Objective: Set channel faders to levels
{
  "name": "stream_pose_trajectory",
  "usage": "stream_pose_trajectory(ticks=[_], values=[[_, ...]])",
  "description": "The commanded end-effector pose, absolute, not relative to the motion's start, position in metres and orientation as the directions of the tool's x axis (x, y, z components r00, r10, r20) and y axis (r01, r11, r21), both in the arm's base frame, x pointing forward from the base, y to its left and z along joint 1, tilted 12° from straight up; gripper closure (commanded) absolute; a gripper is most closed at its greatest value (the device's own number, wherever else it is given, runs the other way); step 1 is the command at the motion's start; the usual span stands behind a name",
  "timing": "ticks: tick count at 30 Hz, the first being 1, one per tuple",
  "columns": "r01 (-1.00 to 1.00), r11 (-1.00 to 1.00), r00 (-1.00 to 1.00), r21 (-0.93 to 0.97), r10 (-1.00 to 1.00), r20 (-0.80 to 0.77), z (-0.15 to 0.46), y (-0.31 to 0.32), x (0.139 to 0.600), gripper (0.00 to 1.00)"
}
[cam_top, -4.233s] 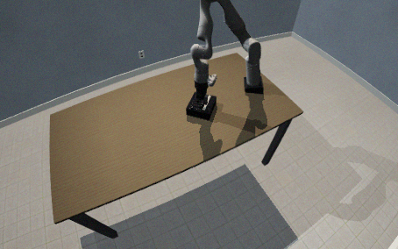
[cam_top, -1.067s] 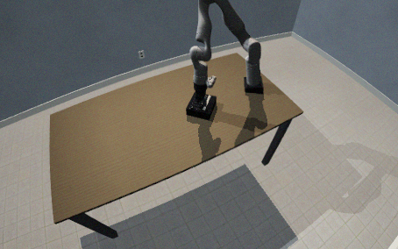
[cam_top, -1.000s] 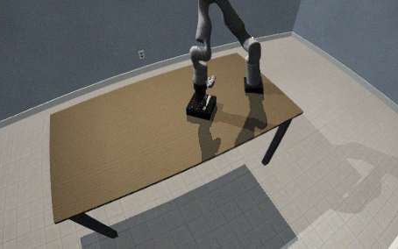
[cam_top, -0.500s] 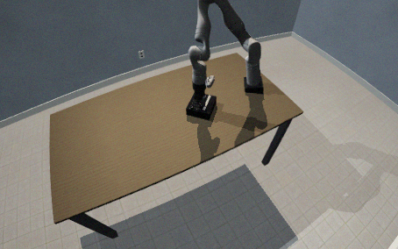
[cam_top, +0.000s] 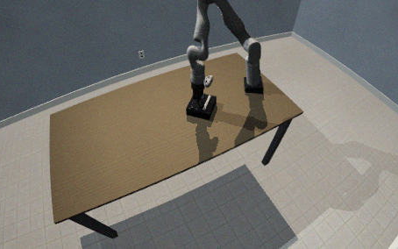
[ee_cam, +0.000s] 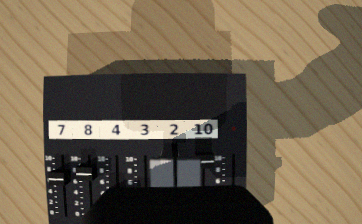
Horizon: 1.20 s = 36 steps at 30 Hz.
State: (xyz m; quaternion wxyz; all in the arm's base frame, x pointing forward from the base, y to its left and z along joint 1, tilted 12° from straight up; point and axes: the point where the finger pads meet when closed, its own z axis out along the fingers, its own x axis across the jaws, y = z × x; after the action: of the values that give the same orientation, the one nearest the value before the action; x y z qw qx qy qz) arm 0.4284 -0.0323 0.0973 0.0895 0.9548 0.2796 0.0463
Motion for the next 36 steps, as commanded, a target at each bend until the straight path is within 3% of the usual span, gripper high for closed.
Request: stream_pose_trajectory(ticks=[1,36], values=[[0.523,-0.829,0.840,0.198,0.541,0.040,0.098,-0.034,0.430,1.00],[0.523,-0.829,0.840,0.198,0.541,0.040,0.101,-0.047,0.438,1.00]])
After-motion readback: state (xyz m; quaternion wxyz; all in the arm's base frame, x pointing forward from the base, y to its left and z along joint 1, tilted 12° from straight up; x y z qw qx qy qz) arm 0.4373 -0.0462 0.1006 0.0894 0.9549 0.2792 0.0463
